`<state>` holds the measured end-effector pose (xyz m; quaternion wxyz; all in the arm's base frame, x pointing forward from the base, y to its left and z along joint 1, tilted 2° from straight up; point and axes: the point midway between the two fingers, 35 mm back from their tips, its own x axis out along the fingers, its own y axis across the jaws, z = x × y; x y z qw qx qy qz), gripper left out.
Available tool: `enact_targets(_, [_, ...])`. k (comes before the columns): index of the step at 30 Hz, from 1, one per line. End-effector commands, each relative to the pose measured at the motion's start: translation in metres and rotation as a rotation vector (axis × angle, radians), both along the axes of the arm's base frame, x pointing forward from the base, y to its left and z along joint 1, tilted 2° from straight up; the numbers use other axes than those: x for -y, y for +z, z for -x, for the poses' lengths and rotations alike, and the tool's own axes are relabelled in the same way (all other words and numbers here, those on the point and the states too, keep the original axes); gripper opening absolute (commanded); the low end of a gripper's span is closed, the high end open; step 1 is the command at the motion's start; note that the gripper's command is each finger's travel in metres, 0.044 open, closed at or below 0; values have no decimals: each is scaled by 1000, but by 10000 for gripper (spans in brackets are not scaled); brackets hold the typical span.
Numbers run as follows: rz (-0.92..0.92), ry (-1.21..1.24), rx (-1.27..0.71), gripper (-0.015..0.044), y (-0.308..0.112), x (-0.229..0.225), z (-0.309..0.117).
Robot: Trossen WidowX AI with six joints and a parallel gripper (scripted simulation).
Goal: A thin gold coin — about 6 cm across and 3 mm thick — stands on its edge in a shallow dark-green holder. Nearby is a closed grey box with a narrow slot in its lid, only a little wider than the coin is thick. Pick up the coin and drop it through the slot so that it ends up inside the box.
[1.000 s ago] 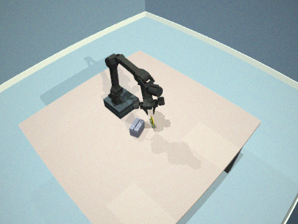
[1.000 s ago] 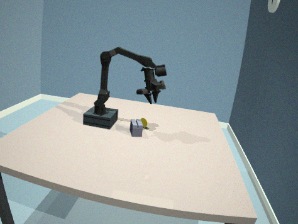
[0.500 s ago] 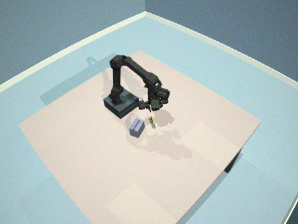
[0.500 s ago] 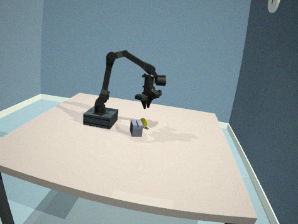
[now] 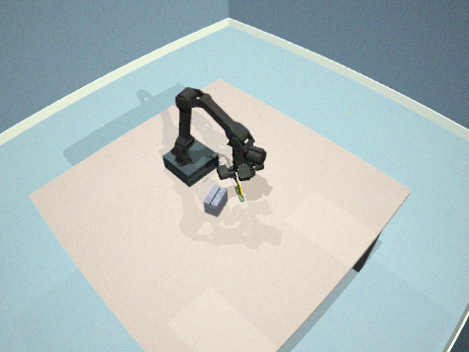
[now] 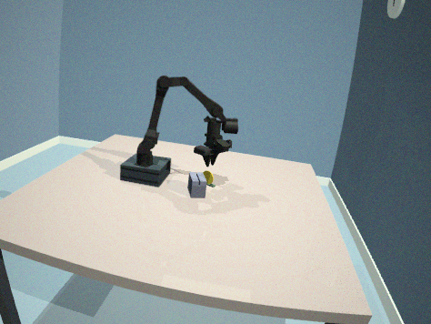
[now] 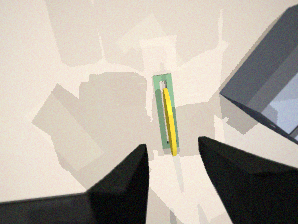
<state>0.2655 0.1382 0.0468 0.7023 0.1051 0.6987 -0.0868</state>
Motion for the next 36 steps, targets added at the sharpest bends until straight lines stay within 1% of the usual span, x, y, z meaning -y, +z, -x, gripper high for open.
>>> enact_targets(1, [3,5,-13,161,-9,1,4])
enact_targets(36, [3,5,-14,161,-62,0,3])
